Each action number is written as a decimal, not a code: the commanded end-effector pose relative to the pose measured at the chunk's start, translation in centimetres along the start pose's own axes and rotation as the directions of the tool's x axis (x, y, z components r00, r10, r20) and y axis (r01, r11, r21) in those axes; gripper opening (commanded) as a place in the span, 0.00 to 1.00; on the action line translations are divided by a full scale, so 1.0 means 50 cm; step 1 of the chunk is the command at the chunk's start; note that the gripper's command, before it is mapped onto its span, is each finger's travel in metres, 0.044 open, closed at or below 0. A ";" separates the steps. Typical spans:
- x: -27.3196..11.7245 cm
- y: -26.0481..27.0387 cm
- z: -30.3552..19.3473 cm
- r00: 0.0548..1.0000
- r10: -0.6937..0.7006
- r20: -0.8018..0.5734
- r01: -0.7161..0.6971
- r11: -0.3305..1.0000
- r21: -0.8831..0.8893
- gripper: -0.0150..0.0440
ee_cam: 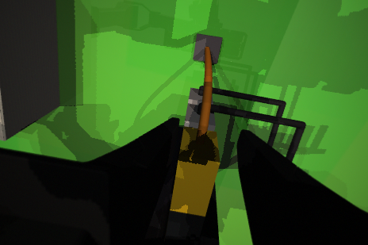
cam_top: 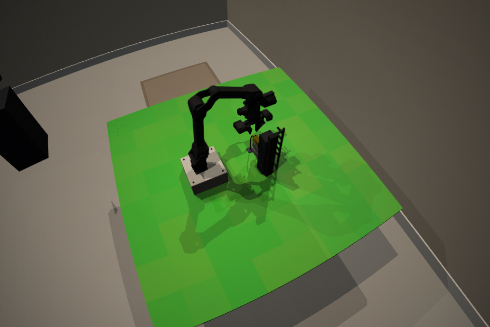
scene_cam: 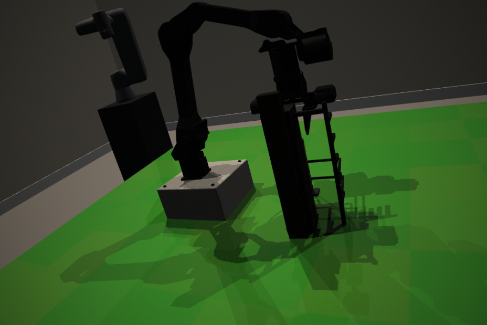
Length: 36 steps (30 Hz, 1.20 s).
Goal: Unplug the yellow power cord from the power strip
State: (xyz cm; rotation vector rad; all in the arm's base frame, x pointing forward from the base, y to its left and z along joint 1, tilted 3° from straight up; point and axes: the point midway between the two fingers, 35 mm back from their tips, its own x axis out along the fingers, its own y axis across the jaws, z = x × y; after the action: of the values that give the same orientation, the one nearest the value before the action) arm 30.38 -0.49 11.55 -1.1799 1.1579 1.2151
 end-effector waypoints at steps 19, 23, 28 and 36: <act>0.002 0.003 -0.065 1.000 0.005 0.001 -0.005 1.000 -0.002 0.53; 0.009 0.003 -0.065 1.000 0.005 0.001 -0.005 1.000 -0.002 0.53; 0.024 0.003 -0.066 1.000 0.005 0.001 -0.005 1.000 -0.002 0.53; 0.021 0.001 -0.066 1.000 0.001 -0.001 -0.001 1.000 0.002 0.35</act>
State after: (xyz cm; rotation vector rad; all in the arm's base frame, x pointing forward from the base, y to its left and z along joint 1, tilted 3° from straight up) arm 30.28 -3.74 10.31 -1.1785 1.1615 1.2158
